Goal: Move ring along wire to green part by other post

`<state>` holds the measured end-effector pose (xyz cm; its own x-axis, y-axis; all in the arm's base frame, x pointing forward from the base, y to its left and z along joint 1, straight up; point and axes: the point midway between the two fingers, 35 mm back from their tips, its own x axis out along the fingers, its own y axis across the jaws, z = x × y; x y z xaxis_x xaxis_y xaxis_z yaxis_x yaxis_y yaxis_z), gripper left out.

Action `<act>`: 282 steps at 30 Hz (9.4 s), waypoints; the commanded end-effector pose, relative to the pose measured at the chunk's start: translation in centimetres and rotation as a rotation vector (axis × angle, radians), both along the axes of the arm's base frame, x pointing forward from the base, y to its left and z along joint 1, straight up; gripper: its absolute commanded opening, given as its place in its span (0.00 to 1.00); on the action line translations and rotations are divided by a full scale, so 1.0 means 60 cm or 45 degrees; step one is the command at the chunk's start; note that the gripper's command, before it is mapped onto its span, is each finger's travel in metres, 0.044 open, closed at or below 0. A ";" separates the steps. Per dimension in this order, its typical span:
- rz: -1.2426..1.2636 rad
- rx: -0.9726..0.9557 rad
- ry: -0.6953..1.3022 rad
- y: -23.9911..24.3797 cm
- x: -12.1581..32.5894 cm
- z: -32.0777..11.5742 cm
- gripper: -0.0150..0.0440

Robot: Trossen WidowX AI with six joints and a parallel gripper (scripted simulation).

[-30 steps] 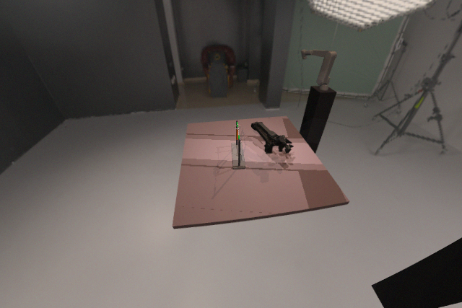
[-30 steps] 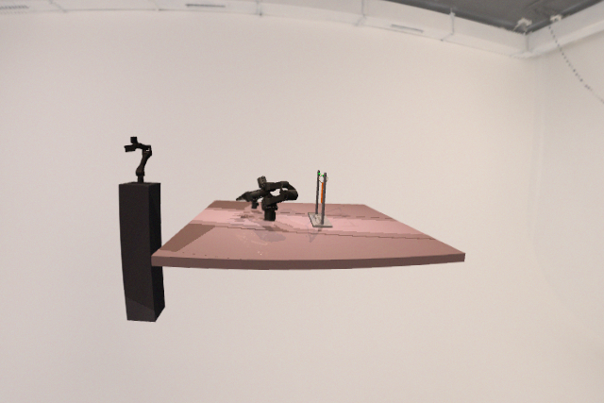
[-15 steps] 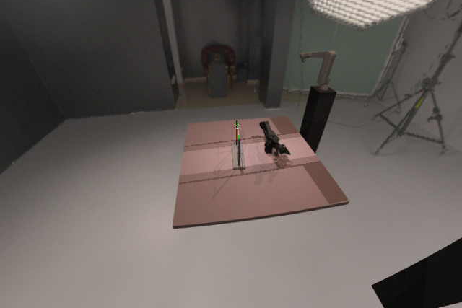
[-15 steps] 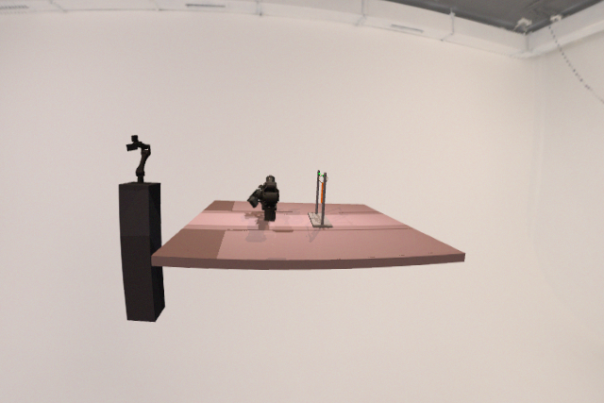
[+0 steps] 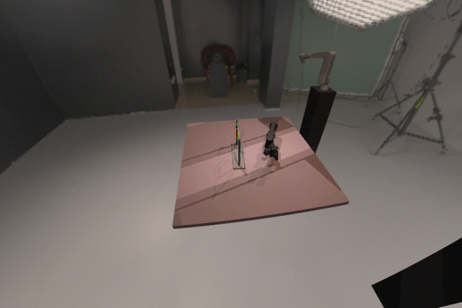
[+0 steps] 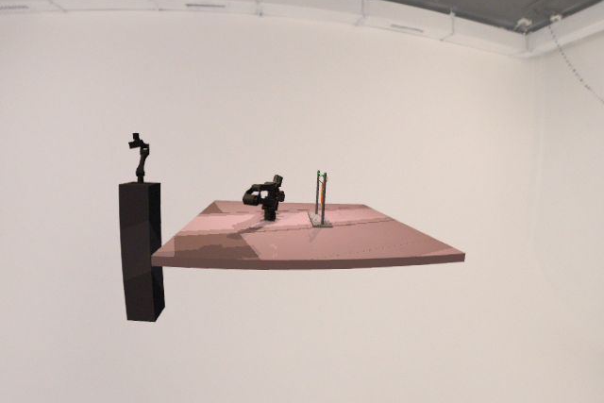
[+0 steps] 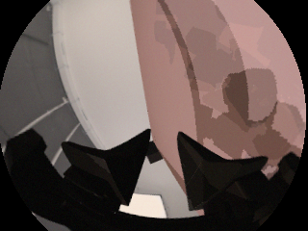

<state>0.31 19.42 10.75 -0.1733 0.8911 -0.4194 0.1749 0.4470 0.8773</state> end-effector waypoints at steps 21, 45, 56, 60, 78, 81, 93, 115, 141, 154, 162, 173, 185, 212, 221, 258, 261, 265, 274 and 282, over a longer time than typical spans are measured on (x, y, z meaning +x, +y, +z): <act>-0.758 -0.571 -1.286 -0.170 0.279 0.012 0.53; -0.854 -1.783 -1.563 -0.416 0.292 0.033 0.53; -0.923 -1.645 -1.632 -0.416 0.322 0.049 0.53; -0.963 -1.552 -1.691 -0.419 0.340 0.061 0.53; -1.014 -1.339 -1.871 -0.438 0.370 0.092 0.53; -1.014 -1.339 -1.871 -0.440 0.375 0.093 0.53; -1.014 -1.339 -1.871 -0.446 0.403 0.094 0.53; -1.016 -1.338 -1.874 -0.451 0.458 0.086 0.53; -1.019 -1.337 -1.877 -0.448 0.495 0.071 0.53; -1.019 -1.337 -1.877 -0.448 0.495 0.071 0.53; -1.019 -1.337 -1.877 -0.448 0.495 0.071 0.53; -1.009 -1.334 -1.878 -0.446 0.494 0.069 0.30; -1.009 -1.334 -1.878 -0.446 0.494 0.069 0.00; -1.009 -1.339 -1.879 -0.450 0.493 0.095 0.00; -1.009 -1.339 -1.879 -0.450 0.493 0.095 0.00; -0.983 -1.342 -1.827 -0.423 0.490 0.096 0.00; -0.959 -1.349 -1.788 -0.417 0.484 0.097 0.00; -0.941 -1.353 -1.763 -0.406 0.479 0.097 0.00; -0.929 -1.350 -1.767 -0.392 0.480 0.097 0.00; -0.903 -1.344 -1.781 -0.382 0.481 0.097 0.00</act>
<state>29.15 -3.70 16.02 0.9596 -0.0475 -0.2775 0.0466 0.9989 -0.0098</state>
